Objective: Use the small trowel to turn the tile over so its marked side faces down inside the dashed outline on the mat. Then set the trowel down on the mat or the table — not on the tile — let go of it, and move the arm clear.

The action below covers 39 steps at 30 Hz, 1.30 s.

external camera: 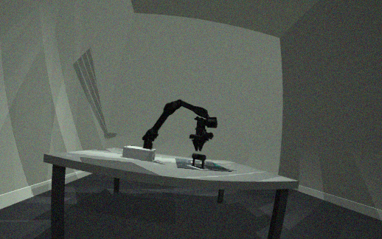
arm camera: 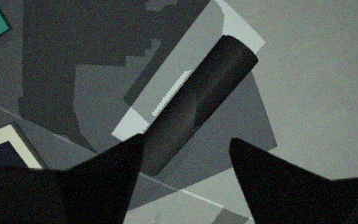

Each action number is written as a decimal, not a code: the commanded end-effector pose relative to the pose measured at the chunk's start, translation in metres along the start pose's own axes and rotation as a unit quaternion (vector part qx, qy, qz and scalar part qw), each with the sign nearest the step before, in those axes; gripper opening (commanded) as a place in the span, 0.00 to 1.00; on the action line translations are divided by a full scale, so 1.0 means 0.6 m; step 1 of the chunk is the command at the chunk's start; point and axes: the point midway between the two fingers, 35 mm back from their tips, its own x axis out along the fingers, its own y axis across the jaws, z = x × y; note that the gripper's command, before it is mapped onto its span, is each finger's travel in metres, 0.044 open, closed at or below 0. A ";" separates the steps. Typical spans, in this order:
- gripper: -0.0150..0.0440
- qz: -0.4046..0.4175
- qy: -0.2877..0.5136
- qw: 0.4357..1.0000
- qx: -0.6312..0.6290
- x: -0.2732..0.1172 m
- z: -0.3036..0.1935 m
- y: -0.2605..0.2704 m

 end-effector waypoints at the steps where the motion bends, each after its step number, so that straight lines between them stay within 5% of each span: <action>1: 0.71 0.001 -0.001 0.997 -0.077 -0.001 0.002 0.000; 20: 0.71 0.001 -0.001 0.918 -0.397 -0.002 0.005 -0.001; 39: 0.71 0.001 -0.001 0.739 -0.674 -0.002 0.009 -0.003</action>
